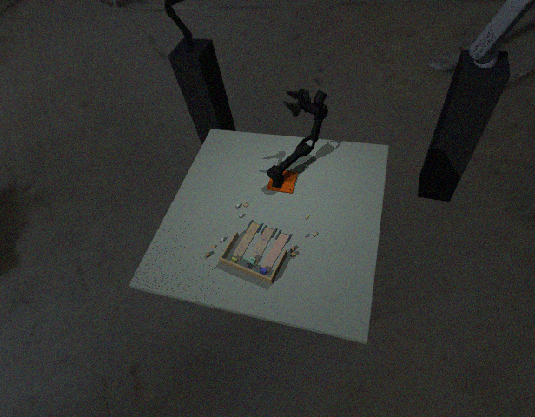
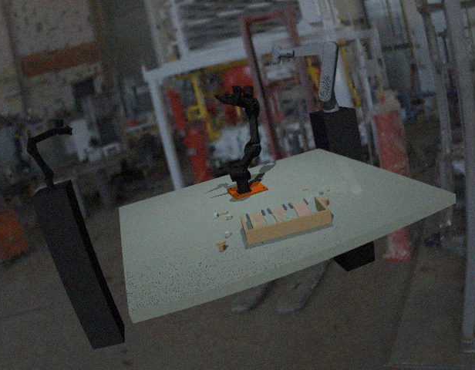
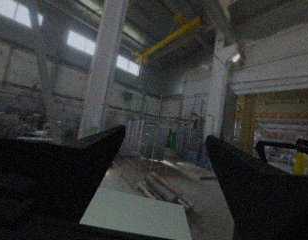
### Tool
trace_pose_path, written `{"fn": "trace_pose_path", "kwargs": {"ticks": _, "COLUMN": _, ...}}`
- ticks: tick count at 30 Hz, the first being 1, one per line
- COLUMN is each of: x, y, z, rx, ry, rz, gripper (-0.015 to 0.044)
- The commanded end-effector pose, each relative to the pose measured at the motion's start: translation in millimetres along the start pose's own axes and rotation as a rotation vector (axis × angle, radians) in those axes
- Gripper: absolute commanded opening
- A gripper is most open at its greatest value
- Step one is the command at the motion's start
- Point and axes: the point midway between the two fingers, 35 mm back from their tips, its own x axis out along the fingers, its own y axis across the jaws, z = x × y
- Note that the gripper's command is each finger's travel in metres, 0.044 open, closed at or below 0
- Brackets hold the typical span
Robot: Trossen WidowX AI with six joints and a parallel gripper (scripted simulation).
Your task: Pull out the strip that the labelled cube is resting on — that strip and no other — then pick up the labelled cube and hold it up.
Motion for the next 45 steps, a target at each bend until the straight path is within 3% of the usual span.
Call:
{"fn": "trace_pose_path", "kwargs": {"ticks": 1, "x": 2, "y": 2, "z": 1, "rx": 0.0, "ry": 0.001, "rz": 0.006, "gripper": 0.04}}
{"fn": "trace_pose_path", "kwargs": {"ticks": 13, "x": 115, "y": 154, "z": 6, "rx": 0.008, "ry": 0.092, "rz": 0.439, "gripper": 0.04}}
{"fn": "trace_pose_path", "kwargs": {"ticks": 24, "x": 142, "y": 325, "z": -33, "rx": 0.032, "ry": 0.234, "rz": 0.875, "gripper": 0.04}}
{"fn": "trace_pose_path", "kwargs": {"ticks": 33, "x": 101, "y": 459, "z": -101, "rx": 0.013, "ry": 0.42, "rz": 1.208, "gripper": 0.04}}
{"fn": "trace_pose_path", "kwargs": {"ticks": 45, "x": -25, "y": 555, "z": -219, "rx": -0.064, "ry": 0.735, "rz": 1.599, "gripper": 0.04}}
